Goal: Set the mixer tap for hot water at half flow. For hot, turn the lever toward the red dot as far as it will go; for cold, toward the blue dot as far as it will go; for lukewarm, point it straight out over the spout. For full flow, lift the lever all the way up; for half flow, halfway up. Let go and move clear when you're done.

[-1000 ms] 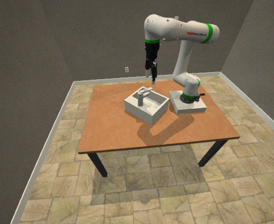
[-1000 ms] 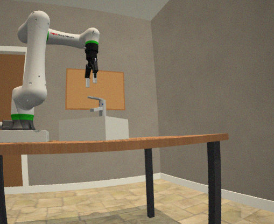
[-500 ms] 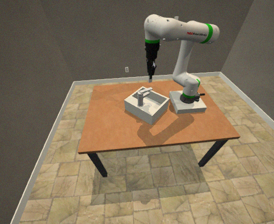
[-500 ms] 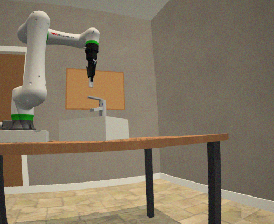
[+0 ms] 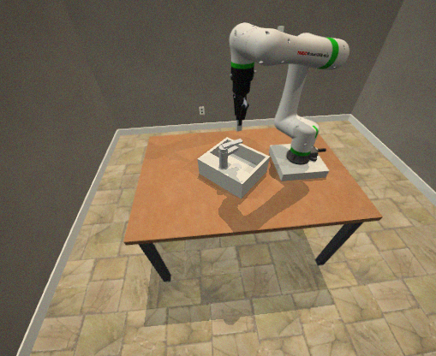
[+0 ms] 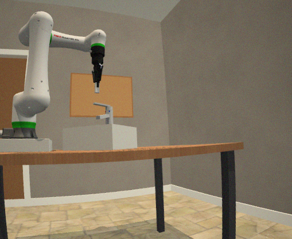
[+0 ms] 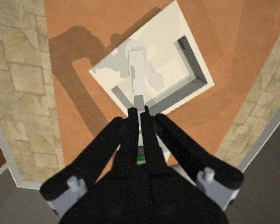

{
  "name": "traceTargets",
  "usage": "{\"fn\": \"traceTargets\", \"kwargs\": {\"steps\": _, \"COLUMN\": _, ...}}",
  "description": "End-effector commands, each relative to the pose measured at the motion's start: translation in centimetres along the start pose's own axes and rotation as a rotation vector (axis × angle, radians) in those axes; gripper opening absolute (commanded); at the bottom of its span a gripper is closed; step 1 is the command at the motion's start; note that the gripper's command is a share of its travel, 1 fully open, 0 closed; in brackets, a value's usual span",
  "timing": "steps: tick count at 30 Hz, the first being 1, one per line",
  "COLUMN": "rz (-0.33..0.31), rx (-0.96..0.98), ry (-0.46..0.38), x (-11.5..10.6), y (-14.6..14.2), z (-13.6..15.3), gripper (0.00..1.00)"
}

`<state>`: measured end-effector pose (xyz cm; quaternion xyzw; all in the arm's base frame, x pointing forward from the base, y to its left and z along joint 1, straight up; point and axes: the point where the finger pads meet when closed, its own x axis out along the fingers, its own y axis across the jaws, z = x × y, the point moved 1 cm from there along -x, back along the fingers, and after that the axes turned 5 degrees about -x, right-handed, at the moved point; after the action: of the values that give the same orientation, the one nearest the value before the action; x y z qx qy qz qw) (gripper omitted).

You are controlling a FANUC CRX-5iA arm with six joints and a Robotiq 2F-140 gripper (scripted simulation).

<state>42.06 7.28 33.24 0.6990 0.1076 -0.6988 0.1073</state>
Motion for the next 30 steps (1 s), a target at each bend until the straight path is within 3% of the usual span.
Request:
{"fn": "traceTargets", "kwargs": {"steps": 1, "rz": 0.0, "rx": 0.0, "ry": 0.0, "x": -0.02, "y": 0.0, "z": -0.01, "gripper": 0.0}}
{"fn": "traceTargets", "kwargs": {"steps": 8, "rz": 0.0, "rx": 0.0, "ry": 0.0, "x": -0.02, "y": 0.0, "z": -0.01, "gripper": 0.0}}
{"fn": "traceTargets", "kwargs": {"steps": 9, "rz": 0.0, "rx": 0.0, "ry": 0.0, "x": -0.02, "y": 0.0, "z": -0.01, "gripper": 0.4}}
{"fn": "traceTargets", "kwargs": {"steps": 30, "rz": 0.0, "rx": 0.0, "ry": 0.0, "x": -0.02, "y": 0.0, "z": -0.01, "gripper": 0.4}}
